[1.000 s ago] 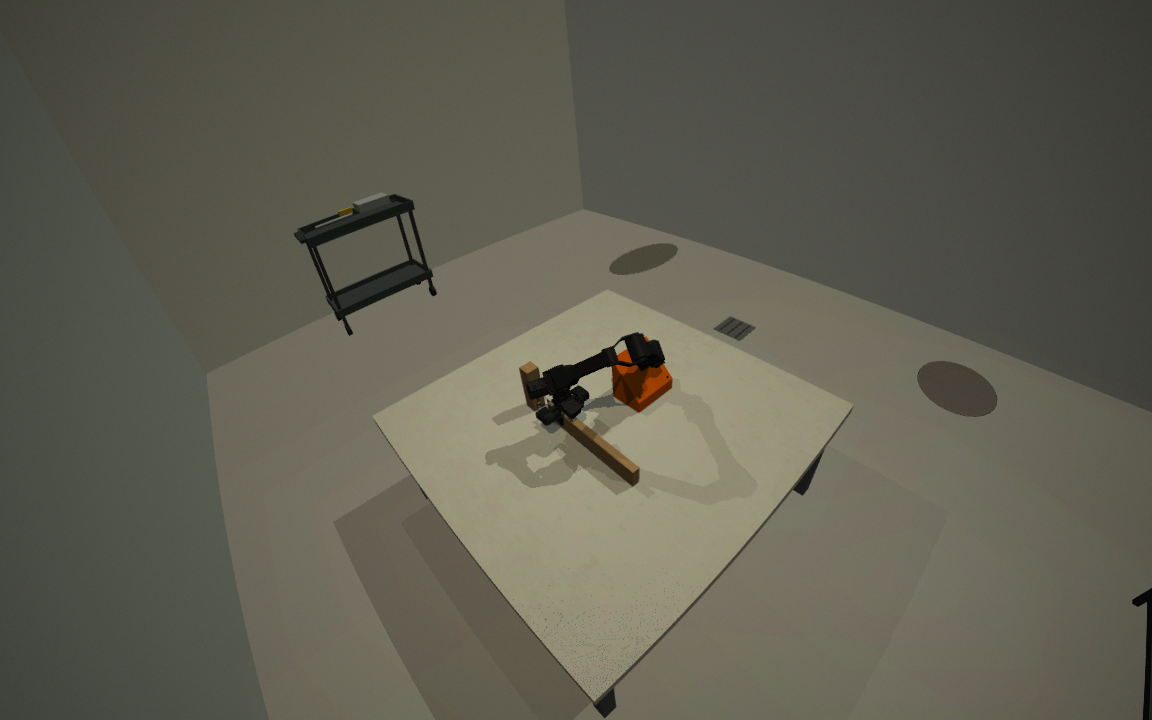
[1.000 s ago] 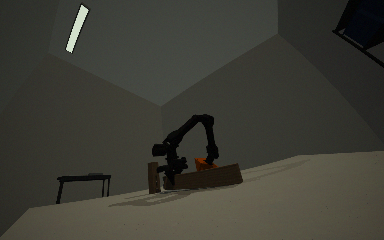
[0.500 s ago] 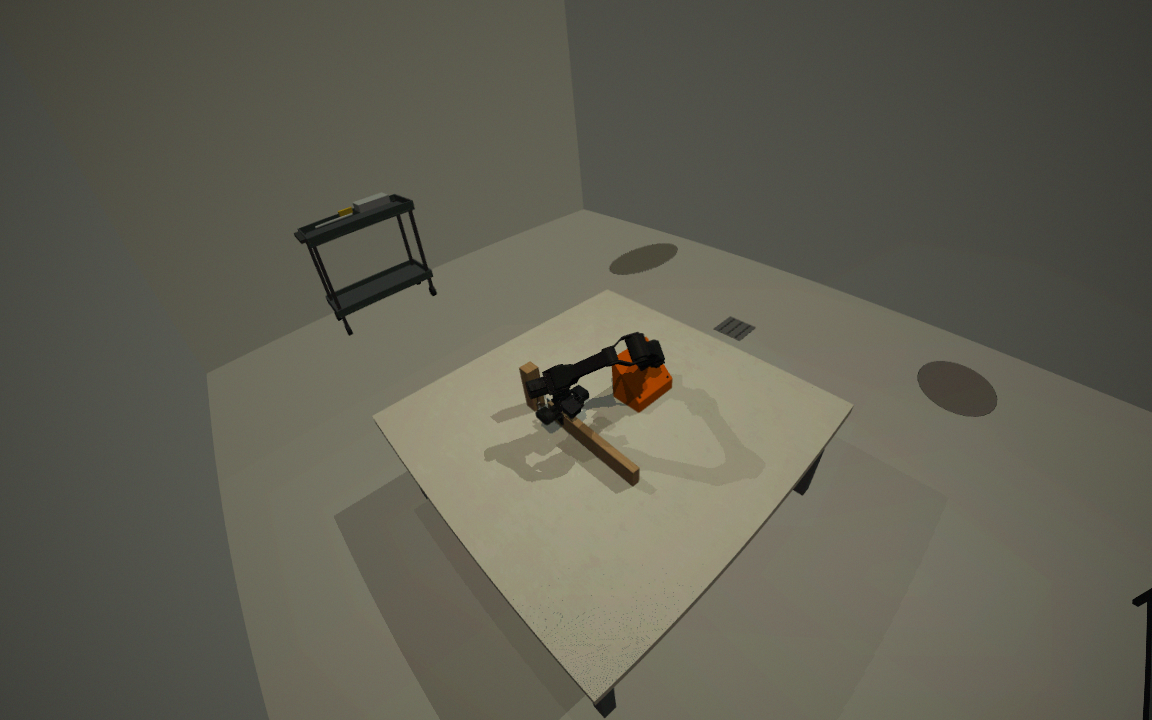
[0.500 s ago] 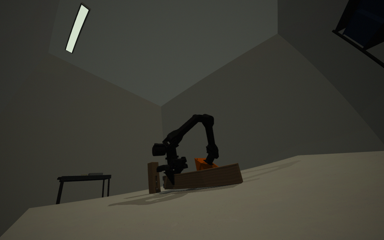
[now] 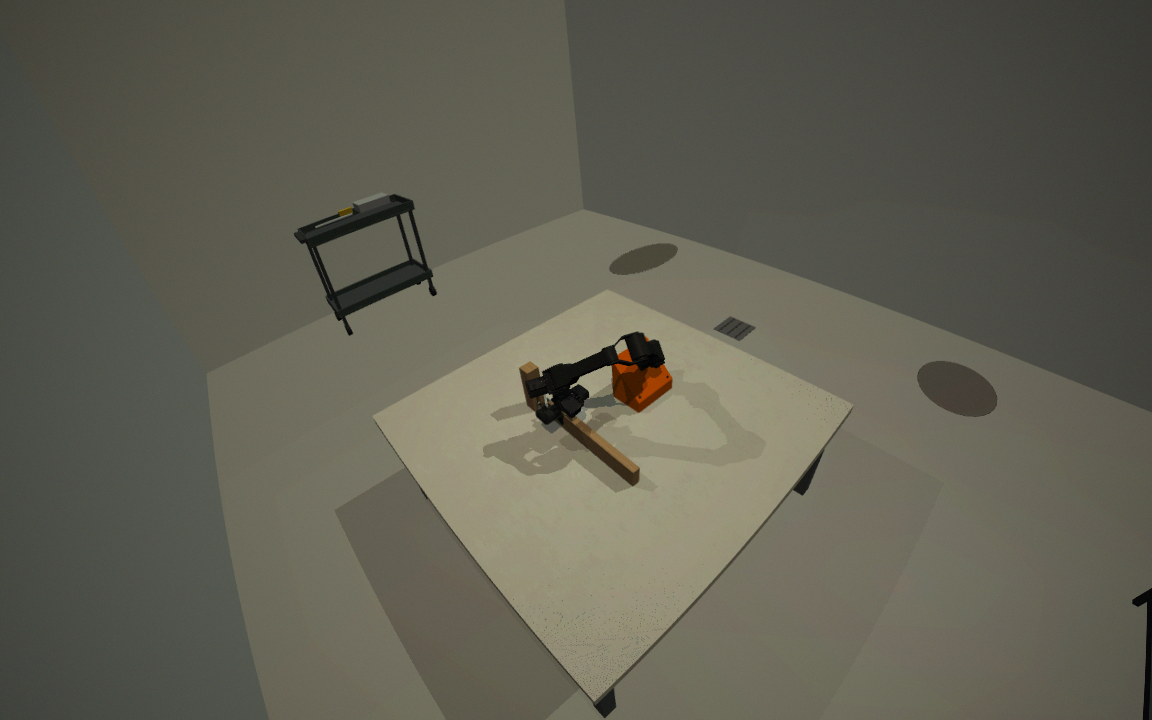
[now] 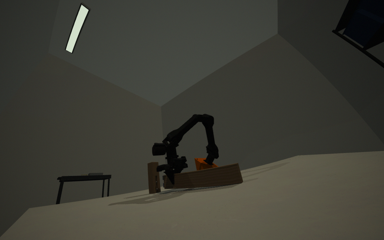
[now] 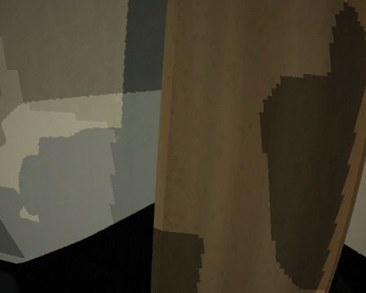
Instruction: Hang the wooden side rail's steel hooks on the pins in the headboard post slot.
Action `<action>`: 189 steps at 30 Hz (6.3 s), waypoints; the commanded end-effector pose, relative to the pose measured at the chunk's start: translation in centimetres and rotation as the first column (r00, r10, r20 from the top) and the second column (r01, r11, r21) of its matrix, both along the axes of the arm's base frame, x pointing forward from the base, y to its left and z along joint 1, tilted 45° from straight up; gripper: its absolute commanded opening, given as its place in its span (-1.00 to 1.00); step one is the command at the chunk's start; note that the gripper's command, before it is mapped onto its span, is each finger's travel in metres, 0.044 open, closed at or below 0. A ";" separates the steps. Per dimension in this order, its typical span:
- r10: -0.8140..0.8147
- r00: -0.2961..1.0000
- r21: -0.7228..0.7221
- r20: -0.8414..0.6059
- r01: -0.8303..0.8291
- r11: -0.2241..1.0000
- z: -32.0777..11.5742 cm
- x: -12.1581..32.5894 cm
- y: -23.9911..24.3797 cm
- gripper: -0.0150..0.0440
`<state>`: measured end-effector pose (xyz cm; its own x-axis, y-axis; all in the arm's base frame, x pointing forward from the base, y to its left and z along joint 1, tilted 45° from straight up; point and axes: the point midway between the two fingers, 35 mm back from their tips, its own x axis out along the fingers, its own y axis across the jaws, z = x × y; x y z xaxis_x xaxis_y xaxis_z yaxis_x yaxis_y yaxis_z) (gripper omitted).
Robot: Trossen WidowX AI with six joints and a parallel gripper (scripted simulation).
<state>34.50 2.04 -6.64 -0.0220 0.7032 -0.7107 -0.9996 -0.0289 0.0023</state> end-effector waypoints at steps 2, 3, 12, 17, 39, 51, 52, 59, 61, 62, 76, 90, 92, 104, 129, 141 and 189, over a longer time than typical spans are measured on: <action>-0.007 1.000 -0.002 0.013 0.007 1.000 0.3 0.3 -0.5 -0.49; -0.007 1.000 -0.002 0.013 0.007 1.000 0.3 0.3 -0.5 -0.49; -0.007 1.000 -0.002 0.013 0.007 1.000 0.2 0.4 -0.5 -0.49; -0.007 1.000 -0.002 0.013 0.007 1.000 0.1 0.4 -0.5 -0.49; -0.007 1.000 -0.002 0.013 0.007 1.000 0.0 0.4 -0.7 -0.49; -0.007 1.000 -0.002 0.013 0.007 1.000 -0.2 0.3 -0.7 -0.49; -0.007 1.000 -0.002 0.013 0.007 1.000 -0.3 0.3 -0.7 -0.49; -0.007 1.000 -0.002 0.013 0.007 1.000 -0.4 0.2 -0.7 -0.49; -0.007 1.000 -0.002 0.013 0.007 1.000 -0.4 0.2 -0.7 -0.49; -0.007 1.000 -0.002 0.013 0.007 1.000 -0.4 0.2 -0.7 -0.49; -0.007 1.000 -0.002 0.013 0.007 1.000 -0.4 0.3 -0.9 -0.49; -0.007 1.000 -0.002 0.013 0.007 1.000 -0.4 0.4 -1.0 -0.49; -0.007 1.000 -0.002 0.013 0.007 1.000 -0.4 0.4 -1.0 -0.49; -0.007 1.000 -0.002 0.013 0.007 1.000 -0.5 0.5 -1.1 -0.49; -0.007 1.000 -0.002 0.013 0.007 1.000 -0.8 0.3 -1.2 -0.49; -0.007 1.000 -0.002 0.013 0.007 1.000 -0.9 0.2 -1.3 -0.49; -0.007 1.000 -0.003 0.013 0.007 1.000 -1.1 0.5 -1.7 -0.49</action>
<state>34.82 0.80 -7.77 -0.0189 0.7040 -0.7099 -0.9995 -0.0316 -0.0047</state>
